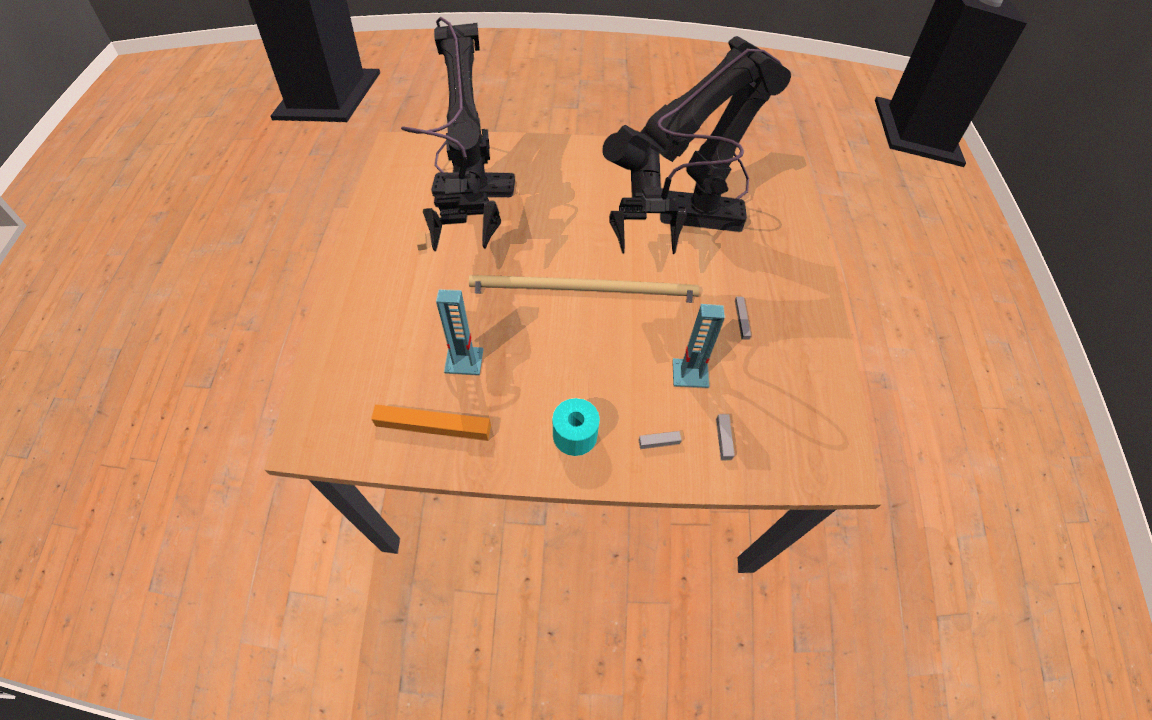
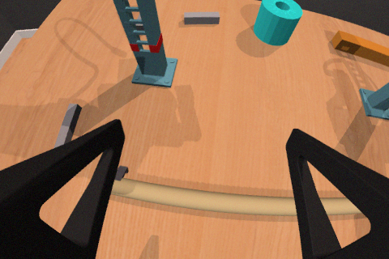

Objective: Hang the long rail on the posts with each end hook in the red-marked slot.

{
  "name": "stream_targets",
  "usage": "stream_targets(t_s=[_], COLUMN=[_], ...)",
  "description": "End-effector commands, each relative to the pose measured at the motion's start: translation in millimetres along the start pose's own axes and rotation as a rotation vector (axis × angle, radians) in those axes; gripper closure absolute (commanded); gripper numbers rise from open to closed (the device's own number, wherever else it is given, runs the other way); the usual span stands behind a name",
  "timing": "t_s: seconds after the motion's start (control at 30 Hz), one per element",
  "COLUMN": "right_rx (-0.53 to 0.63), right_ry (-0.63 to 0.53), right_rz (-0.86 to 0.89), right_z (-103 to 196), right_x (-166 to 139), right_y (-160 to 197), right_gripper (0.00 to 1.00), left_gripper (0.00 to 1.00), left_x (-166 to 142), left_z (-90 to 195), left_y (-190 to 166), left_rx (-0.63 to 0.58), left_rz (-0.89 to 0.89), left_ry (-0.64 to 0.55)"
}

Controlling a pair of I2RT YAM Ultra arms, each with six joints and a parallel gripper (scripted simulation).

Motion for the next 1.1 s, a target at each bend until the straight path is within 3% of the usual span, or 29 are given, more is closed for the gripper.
stream_targets(t_s=[0.0,0.23,0.53,1.07], right_rx=[-0.036,-0.043,-0.048,-0.038], right_ry=[-0.263,-0.315,-0.271,-0.24], right_rz=[-0.034,-0.044,-0.03,-0.022], right_z=[-7.3,-14.3,-35.6,-38.2], right_x=[32.1,28.5,0.2,-7.6], right_y=[2.3,5.4,10.9,12.9], right_gripper=[0.0,0.0,0.0,0.0], left_gripper=[0.0,0.0,0.0,0.0], left_x=[32.1,43.6,51.2,41.9], left_z=[-6.5,-14.1,-30.6,-47.2], left_y=[2.3,25.9,63.4,91.1], left_rx=[-0.168,-0.212,-0.228,-0.17], left_rz=[-0.017,-0.035,-0.06,-0.067], left_ry=[-0.189,-0.303,-0.425,-0.411])
Point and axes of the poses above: on each arm, the point where the finger pads meet when closed, its own z axis back along the fingers, its own y axis across the jaws, x = y × z, the point moved 2 cm from there along z, back along the fingers, and after that the axes turned 7 degrees about z, right-handed, at the moved point
